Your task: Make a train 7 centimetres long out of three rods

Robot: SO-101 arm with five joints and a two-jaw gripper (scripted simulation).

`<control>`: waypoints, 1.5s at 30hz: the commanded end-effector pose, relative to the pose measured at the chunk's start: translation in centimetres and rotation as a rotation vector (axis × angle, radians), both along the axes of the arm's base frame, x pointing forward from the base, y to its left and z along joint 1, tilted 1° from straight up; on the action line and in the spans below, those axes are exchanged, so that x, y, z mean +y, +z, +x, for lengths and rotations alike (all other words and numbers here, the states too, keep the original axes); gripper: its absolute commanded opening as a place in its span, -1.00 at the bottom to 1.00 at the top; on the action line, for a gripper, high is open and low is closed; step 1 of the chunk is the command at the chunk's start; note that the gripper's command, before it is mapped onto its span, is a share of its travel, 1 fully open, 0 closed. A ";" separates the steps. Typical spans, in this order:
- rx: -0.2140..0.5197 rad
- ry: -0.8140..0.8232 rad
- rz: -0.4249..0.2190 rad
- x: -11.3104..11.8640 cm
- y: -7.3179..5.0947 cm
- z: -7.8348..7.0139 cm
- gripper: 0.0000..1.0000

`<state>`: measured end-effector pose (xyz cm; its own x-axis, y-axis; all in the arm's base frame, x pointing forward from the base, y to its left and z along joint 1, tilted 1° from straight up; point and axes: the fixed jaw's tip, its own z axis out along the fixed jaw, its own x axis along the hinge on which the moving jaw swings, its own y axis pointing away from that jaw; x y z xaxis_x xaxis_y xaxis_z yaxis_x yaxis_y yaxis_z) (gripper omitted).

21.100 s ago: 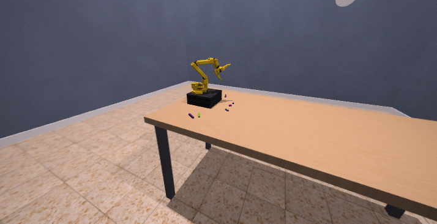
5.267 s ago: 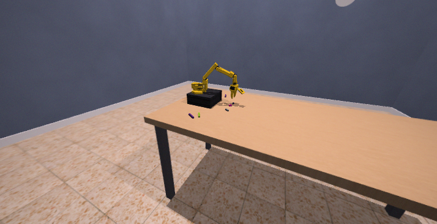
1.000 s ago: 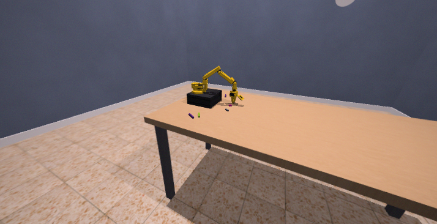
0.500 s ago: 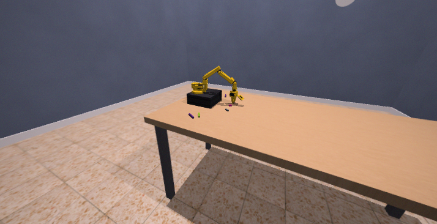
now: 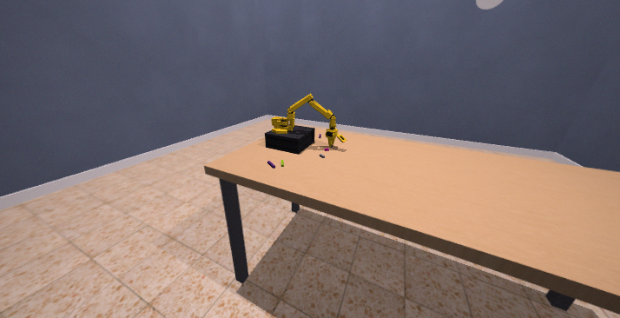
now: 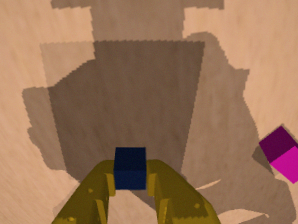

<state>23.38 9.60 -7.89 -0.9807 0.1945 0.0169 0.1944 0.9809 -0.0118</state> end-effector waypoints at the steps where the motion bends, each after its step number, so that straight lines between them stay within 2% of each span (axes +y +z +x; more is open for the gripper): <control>1: 0.001 0.000 0.001 0.1 0.1 0.0 -1.00; 20: 0.001 0.000 0.001 -0.2 3.2 0.0 -1.00; 34: 0.001 0.004 0.001 -0.3 3.4 0.0 -1.00; 45: 0.000 0.043 0.003 -1.3 3.4 0.3 -1.00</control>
